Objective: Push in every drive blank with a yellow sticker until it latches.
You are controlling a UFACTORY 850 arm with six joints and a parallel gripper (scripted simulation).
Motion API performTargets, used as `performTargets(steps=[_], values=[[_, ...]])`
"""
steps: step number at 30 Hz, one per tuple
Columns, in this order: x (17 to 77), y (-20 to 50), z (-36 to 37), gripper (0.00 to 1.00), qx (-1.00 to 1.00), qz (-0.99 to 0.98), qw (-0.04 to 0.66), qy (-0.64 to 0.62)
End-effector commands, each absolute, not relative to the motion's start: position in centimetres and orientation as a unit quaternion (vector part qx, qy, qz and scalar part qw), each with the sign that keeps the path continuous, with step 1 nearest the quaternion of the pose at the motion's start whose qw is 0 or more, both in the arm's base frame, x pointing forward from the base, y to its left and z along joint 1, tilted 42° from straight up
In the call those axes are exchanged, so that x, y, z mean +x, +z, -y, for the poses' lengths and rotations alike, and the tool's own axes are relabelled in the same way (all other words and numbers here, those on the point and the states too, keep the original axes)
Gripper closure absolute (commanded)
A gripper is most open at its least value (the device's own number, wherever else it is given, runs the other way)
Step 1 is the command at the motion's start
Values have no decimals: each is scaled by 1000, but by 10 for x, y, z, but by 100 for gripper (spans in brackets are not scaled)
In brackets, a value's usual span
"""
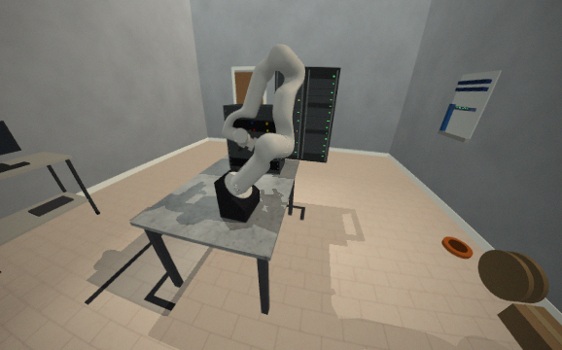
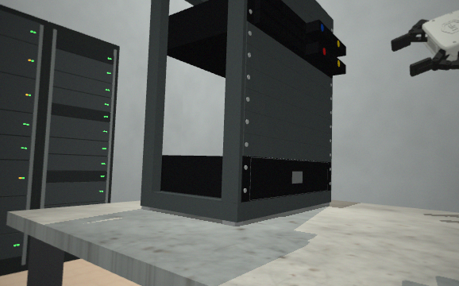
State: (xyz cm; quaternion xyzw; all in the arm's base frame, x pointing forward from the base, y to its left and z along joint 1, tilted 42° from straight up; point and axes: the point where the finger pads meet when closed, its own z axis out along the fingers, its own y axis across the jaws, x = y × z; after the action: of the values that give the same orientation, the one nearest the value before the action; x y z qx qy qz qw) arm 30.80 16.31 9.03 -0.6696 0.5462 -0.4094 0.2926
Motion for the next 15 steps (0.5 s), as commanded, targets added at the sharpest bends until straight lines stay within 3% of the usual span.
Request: performTargets(steps=[1,15], values=[[309,114,-161,0,-673,-493,297,-465],[306,161,-159,0,-670,-389,289,-563]])
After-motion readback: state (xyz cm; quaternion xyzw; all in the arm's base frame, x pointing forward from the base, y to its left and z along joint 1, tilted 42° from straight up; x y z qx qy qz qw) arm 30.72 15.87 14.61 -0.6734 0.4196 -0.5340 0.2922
